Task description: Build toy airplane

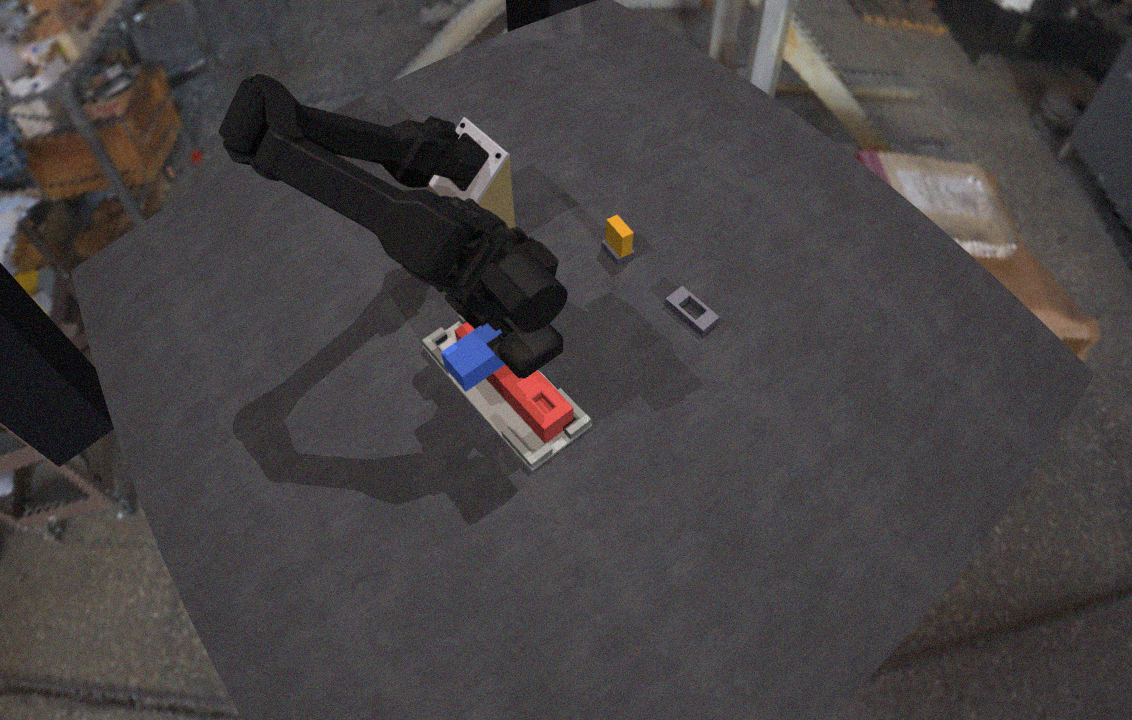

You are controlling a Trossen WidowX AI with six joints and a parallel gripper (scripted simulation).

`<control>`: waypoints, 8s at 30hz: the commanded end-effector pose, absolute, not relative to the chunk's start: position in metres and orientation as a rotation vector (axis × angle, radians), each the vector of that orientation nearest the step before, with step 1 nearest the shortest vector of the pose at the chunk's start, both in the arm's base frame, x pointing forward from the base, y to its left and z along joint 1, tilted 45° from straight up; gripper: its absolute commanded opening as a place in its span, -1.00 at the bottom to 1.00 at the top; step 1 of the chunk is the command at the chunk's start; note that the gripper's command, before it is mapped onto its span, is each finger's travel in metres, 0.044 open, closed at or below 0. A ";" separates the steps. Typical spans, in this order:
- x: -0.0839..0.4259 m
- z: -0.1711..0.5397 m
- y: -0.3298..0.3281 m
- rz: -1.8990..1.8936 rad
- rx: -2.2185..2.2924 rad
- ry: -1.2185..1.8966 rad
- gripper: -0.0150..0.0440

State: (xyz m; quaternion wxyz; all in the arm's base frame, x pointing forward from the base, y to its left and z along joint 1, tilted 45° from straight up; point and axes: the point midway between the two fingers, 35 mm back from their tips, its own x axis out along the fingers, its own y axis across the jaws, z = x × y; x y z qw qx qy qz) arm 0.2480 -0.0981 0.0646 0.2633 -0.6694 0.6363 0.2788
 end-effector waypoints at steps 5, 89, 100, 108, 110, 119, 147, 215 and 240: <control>0.248 0.065 -0.098 0.755 -1.810 1.721 -0.21; 0.180 -0.055 0.137 -0.670 -0.517 1.413 1.00; 0.182 -0.095 0.097 -0.672 -0.518 1.411 1.00; 0.182 -0.106 0.086 -0.672 -0.518 1.411 1.00; 0.182 -0.108 0.084 -0.672 -0.518 1.411 1.00; 0.184 -0.119 0.075 -0.672 -0.518 1.411 1.00; 0.183 -0.143 0.049 -0.675 -0.520 1.409 0.64; 0.181 -0.053 0.141 -0.667 -0.516 1.412 -0.49; 0.222 -0.030 0.125 -0.607 -0.514 1.442 -0.49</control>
